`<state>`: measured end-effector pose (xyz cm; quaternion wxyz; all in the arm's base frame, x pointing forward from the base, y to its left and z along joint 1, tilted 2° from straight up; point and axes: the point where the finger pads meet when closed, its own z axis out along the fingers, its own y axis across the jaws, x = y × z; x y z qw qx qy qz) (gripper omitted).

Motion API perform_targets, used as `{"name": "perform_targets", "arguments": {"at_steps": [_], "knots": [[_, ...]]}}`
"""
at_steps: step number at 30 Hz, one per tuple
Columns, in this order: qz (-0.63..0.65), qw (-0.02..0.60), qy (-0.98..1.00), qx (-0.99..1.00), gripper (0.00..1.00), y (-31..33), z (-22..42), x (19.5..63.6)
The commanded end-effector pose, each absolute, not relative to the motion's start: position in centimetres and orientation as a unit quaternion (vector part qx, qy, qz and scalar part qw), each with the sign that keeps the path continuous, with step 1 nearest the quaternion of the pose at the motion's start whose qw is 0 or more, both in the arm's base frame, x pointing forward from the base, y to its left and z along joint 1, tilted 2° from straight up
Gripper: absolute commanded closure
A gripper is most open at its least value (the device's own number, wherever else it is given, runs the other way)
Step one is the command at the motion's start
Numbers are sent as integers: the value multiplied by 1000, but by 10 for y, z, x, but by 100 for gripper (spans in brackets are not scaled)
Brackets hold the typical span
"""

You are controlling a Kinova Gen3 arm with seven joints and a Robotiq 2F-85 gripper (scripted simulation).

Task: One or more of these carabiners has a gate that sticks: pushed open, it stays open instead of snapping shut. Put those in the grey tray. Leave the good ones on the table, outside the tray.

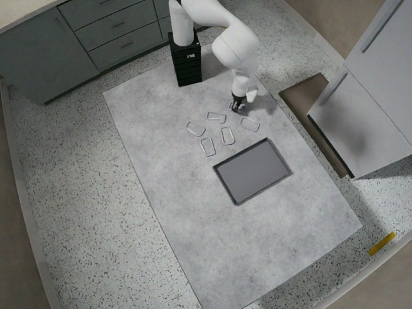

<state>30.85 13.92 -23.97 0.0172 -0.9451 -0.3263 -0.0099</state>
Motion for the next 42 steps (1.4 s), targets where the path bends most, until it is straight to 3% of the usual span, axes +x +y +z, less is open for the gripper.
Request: {"name": "perform_targets", "arguments": {"at_steps": [1, 42], "knots": [[-10, 17, -326, -945, 43, 139, -239, 309], [-11, 17, -326, -945, 45, 139, -239, 309]]}}
